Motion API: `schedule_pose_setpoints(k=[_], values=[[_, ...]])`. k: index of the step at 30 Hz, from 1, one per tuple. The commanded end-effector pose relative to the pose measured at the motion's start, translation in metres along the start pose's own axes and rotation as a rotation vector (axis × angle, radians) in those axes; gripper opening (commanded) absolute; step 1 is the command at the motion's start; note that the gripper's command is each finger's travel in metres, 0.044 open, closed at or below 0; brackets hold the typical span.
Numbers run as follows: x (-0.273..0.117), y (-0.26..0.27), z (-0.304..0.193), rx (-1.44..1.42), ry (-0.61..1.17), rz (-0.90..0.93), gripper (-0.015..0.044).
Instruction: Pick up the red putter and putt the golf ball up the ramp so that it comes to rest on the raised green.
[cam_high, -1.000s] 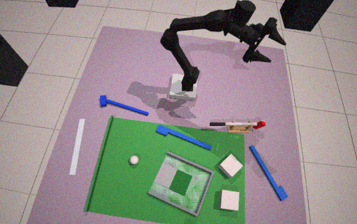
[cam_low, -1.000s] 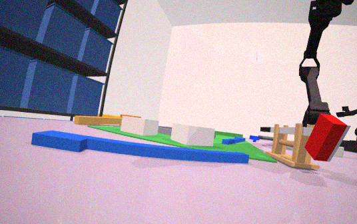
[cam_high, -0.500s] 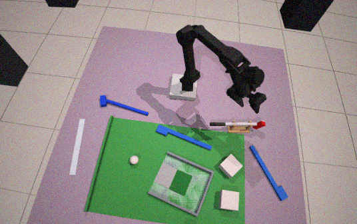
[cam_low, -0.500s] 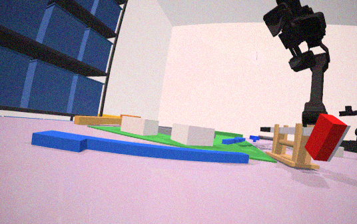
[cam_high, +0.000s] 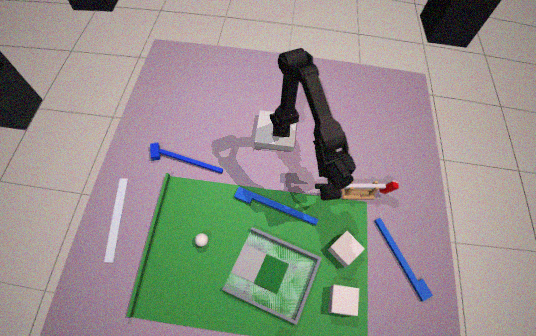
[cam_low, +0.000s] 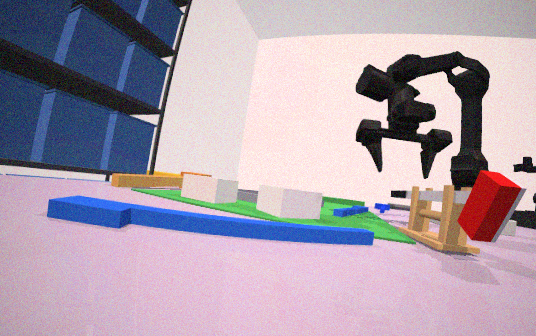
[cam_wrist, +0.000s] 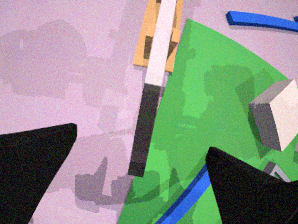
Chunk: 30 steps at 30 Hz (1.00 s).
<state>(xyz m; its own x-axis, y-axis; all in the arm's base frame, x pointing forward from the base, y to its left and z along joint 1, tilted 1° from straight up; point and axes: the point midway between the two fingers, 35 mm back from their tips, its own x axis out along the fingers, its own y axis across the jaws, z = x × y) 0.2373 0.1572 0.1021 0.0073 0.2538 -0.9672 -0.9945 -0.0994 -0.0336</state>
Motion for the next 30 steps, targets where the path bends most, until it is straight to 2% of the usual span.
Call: schedule_pose_setpoints(k=[1,16,30], values=[[0.002,0.002,-0.002,0.020,-0.005,0.014,0.0440],[0.046,0.000,-0.011,0.020,-0.005,0.014,0.0440],[0.061,0.000,-0.015,0.020,-0.005,0.014,0.0440]])
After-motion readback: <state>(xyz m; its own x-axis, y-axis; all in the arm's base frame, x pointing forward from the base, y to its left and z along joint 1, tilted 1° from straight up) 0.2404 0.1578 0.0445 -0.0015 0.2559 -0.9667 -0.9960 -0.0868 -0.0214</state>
